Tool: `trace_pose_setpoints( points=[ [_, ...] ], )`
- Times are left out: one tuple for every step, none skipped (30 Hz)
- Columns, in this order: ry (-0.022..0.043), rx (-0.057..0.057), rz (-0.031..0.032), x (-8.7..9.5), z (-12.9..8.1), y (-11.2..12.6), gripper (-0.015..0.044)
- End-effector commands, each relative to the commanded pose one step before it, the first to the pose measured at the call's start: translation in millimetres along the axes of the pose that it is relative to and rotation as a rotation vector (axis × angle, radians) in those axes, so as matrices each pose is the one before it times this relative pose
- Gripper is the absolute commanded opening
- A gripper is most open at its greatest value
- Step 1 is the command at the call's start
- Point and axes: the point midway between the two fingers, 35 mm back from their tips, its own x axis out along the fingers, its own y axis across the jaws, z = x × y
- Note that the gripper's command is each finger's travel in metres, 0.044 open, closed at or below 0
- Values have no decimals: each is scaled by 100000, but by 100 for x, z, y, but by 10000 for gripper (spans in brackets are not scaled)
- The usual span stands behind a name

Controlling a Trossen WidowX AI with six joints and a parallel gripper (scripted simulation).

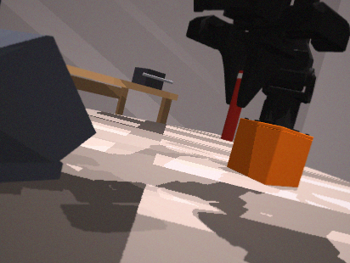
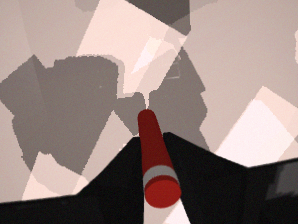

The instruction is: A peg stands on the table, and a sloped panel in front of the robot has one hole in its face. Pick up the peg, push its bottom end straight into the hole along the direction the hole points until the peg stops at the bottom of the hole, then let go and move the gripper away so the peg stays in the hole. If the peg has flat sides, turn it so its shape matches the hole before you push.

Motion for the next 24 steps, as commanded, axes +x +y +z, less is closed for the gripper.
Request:
trace_pose_setpoints(
  points=[
    [-1571,26,2160,-153,307,-270,0],
    [-404,68,478,-2,83,-82,0],
    [-408,66,474,-3,83,-82,0],
    [-413,65,470,-3,83,-83,0],
    [-417,63,467,-4,83,-83,0],
    [-422,61,463,-5,83,-84,0],
    [-426,60,459,-5,82,-84,0],
    [-430,58,455,-6,82,-85,0],
    [-434,57,451,-7,82,-85,0],
    [-439,55,447,-7,82,-86,0],
    [-443,53,443,-8,82,-86,0],
    [-447,52,439,-8,82,-86,0],
    [-451,50,435,-9,81,-87,0],
    [-455,48,431,-10,81,-87,0],
    [-459,46,427,-10,81,-88,0],
    [-463,45,423,-11,81,-88,0],
    [-467,43,419,-12,81,-89,0],
    [-471,41,414,-12,80,-89,0],
    [-475,39,410,-13,80,-89,0],
    [-479,37,406,-13,80,-90,0],
    [-483,35,402,-14,80,-90,0],
    [-487,34,397,-15,80,-91,0],
    [-490,32,393,-15,79,-91,0],
    [-494,30,389,-16,79,-91,0]
  ],
)
